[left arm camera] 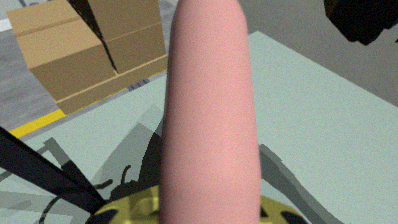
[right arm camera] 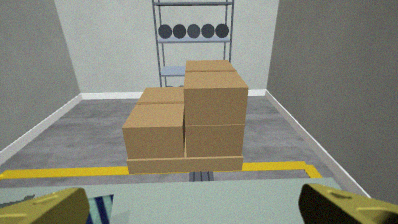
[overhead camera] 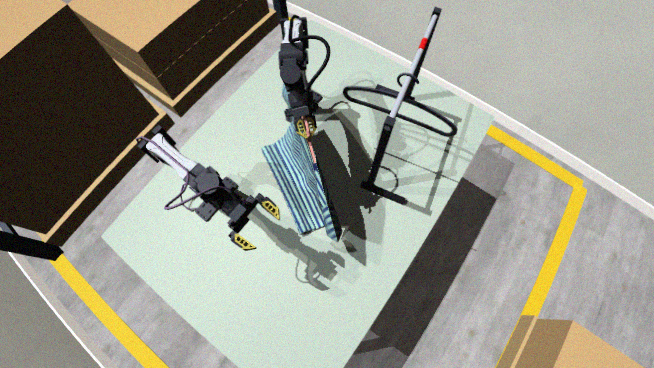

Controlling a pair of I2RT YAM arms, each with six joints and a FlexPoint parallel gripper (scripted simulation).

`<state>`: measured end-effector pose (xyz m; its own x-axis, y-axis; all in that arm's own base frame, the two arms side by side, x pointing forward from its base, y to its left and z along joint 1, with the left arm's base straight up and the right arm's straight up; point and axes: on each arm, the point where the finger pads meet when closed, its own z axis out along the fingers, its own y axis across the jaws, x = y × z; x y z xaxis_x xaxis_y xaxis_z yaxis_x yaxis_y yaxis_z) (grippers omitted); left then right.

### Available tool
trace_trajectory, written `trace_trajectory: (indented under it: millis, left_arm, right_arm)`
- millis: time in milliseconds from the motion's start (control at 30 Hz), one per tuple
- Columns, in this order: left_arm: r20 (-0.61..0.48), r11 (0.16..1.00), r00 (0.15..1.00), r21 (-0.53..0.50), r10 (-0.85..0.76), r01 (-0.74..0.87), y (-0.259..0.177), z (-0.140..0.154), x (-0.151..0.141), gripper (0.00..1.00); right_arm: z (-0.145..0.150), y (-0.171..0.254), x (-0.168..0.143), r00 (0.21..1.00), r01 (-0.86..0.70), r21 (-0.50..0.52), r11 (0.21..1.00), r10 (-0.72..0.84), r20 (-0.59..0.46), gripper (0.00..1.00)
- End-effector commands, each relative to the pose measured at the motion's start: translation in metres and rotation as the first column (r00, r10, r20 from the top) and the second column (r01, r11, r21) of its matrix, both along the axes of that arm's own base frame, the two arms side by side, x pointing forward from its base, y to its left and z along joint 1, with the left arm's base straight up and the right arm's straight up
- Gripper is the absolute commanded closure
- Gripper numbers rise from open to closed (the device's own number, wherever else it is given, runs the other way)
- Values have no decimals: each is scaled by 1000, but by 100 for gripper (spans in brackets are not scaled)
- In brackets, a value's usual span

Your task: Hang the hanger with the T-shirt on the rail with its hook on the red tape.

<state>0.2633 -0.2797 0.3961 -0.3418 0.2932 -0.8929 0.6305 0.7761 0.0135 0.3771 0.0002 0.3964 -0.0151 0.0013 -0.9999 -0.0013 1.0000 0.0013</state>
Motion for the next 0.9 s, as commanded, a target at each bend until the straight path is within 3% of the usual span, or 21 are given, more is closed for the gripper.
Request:
trace_trajectory:
  millis: [0, 333, 867]
  left_arm:
    - [1, 999, 999, -5, -33, 33, 44, 9, -23, 100]
    - [47, 998, 999, -57, -19, 21, 138, 37, -60, 100]
    - [39, 997, 998, -61, 52, -50, 194, 40, -64, 100]
  right_arm:
    - [6, 0, -2, 1000, 1, -1, 1000, -1, 15, 0]
    - [6, 0, -2, 1000, 1, -1, 1000, -1, 15, 0]
    - [6, 0, -2, 1000, 1, -1, 1000, -1, 15, 0]
